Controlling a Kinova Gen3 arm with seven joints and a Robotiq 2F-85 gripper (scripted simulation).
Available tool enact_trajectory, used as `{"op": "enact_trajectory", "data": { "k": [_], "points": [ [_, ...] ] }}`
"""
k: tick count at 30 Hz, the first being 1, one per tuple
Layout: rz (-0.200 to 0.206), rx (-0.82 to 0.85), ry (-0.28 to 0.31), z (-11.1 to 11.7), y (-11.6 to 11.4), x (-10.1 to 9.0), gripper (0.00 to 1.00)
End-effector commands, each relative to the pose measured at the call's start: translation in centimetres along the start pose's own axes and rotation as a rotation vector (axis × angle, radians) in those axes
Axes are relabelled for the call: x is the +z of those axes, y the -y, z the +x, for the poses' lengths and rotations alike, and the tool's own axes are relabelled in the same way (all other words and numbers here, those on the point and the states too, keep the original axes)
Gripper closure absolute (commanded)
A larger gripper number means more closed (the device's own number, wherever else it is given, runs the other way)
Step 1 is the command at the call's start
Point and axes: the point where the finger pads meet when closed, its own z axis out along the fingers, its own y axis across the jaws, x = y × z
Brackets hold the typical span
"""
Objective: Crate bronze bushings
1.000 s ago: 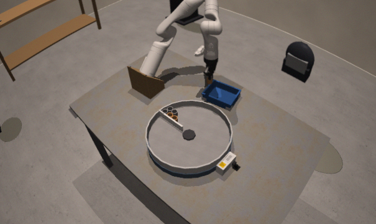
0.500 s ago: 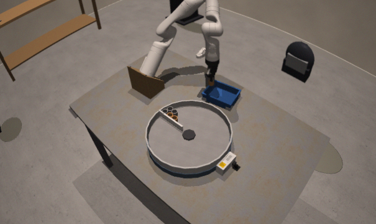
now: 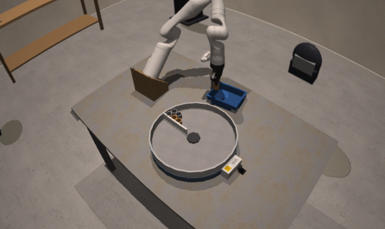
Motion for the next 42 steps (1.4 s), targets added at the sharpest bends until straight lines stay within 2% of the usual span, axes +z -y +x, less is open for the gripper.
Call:
{"op": "enact_trajectory", "data": {
  "k": [1, 13, 18, 30, 35, 42],
  "points": [
    [-0.007, 0.002, -0.013, 0.4, -0.2, 1.5, 1.00],
    [-0.007, 0.002, -0.013, 0.4, -0.2, 1.5, 1.00],
    [-0.005, 0.000, -0.012, 0.4, -0.2, 3.8, 1.00],
    [-0.005, 0.000, -0.012, 0.4, -0.2, 3.8, 1.00],
    [-0.005, 0.000, -0.012, 0.4, -0.2, 4.6, 1.00],
    [-0.005, 0.000, -0.012, 0.4, -0.2, 4.6, 1.00]
  ]
}}
